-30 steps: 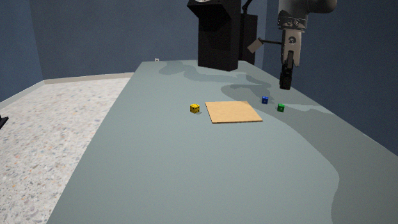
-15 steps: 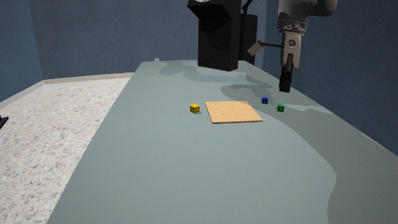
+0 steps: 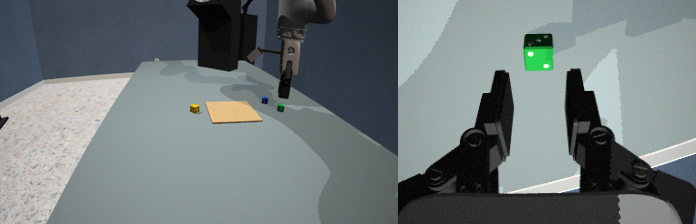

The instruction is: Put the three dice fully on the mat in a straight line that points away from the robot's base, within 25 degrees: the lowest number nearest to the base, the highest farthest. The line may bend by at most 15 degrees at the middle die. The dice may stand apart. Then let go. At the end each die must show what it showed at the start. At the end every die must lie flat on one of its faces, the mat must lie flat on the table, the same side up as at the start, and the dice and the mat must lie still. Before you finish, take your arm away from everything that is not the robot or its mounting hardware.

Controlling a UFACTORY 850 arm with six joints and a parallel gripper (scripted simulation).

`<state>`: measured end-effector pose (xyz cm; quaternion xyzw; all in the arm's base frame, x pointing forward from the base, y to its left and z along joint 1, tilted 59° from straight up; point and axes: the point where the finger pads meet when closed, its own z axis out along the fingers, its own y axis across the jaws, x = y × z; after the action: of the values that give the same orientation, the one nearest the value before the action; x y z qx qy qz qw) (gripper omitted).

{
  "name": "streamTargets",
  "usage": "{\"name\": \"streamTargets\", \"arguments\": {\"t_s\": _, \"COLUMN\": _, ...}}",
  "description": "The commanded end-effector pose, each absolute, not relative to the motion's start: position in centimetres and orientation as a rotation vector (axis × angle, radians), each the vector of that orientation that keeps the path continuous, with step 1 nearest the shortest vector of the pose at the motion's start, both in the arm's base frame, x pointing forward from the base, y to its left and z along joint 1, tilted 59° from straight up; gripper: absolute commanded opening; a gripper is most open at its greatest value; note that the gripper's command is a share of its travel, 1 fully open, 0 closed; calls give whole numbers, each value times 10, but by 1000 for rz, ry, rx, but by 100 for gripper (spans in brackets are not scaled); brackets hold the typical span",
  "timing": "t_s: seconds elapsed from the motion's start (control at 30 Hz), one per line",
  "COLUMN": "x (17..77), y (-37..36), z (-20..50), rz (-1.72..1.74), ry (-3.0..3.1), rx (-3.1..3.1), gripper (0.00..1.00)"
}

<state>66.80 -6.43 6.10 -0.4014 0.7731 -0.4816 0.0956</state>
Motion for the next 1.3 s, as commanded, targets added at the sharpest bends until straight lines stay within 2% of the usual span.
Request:
{"name": "streamTargets", "arguments": {"t_s": 0.0, "x": 671, "y": -67, "z": 59, "rz": -1427, "ry": 2290, "rx": -1190, "gripper": 36}}
{"name": "streamTargets", "arguments": {"t_s": 1.27, "x": 681, "y": -80, "z": 49, "rz": -1427, "ry": 2290, "rx": -1190, "gripper": 36}}
